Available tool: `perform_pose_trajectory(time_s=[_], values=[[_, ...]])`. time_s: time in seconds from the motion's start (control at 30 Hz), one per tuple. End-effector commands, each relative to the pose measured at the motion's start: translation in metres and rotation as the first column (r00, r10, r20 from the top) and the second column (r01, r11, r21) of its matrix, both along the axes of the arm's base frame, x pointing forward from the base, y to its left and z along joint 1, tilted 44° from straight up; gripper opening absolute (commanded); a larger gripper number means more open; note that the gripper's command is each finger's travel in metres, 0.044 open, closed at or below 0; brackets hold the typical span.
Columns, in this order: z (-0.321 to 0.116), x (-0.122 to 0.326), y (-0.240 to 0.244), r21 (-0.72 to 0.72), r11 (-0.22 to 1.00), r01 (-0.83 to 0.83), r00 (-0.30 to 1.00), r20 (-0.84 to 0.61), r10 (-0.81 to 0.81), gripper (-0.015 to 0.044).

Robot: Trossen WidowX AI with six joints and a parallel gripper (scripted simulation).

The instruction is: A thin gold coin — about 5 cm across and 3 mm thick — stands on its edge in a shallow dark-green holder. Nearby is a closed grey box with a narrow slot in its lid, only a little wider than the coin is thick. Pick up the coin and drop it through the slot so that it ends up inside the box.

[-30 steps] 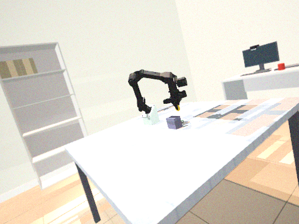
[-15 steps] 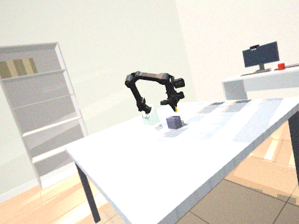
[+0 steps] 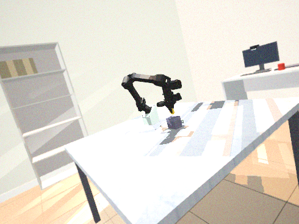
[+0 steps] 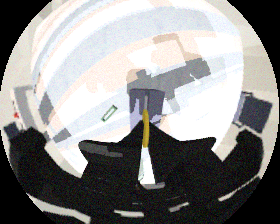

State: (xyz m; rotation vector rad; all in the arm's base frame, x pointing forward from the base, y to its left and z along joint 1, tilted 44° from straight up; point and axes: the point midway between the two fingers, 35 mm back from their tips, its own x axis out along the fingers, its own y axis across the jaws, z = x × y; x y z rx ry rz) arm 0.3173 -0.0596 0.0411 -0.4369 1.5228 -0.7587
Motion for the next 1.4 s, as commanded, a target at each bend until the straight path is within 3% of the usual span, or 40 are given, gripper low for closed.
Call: perform_pose_trajectory(time_s=[0.0, 1.37], values=[[0.005, 0.0, -0.002, -0.001, 1.0, -0.006, 1.0, 0.004, 0.006, 0.0004], [0.004, 0.001, -0.005, -0.001, 1.0, 0.002, 1.0, -0.007, -0.002, 0.0]])
